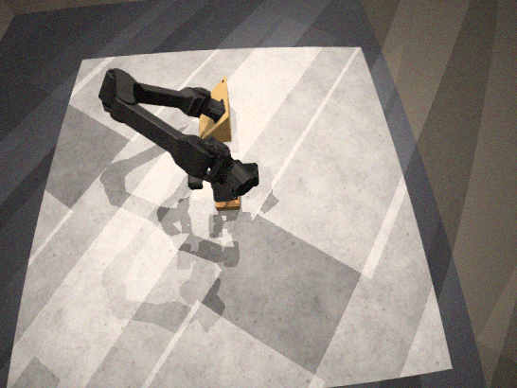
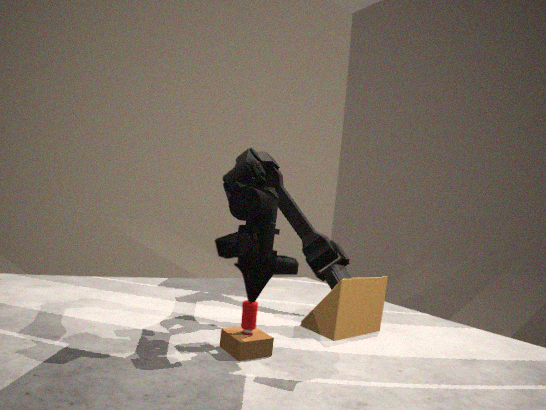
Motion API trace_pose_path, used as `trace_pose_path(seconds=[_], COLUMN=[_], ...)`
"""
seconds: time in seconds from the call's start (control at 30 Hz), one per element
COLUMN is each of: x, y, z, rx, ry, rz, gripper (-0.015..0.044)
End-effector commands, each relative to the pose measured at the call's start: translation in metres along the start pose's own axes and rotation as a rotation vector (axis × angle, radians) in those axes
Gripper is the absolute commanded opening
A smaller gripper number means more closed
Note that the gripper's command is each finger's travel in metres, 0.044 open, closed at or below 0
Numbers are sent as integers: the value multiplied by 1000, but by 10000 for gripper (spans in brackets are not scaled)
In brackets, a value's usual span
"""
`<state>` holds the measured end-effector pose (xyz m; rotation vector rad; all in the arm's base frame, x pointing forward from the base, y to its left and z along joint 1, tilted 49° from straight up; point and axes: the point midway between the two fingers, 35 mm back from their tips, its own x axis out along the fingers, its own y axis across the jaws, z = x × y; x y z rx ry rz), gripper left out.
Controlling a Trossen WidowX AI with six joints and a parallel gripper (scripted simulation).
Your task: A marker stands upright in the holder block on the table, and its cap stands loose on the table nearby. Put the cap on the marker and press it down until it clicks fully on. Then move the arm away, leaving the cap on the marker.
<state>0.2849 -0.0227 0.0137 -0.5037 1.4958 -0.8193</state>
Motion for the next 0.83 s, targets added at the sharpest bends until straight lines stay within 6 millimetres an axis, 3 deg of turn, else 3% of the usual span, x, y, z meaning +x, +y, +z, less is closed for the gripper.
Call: trace_pose_path(seconds=[0.0,0.17,0.27,0.8], x=[-21,-86,-88,-88], y=[2,2,2,2], z=[3,1,1,1], rx=[4,3,3,3], ry=[-4,-2,-1,-1], rz=[8,7,7,7], gripper=[0,0,0,420])
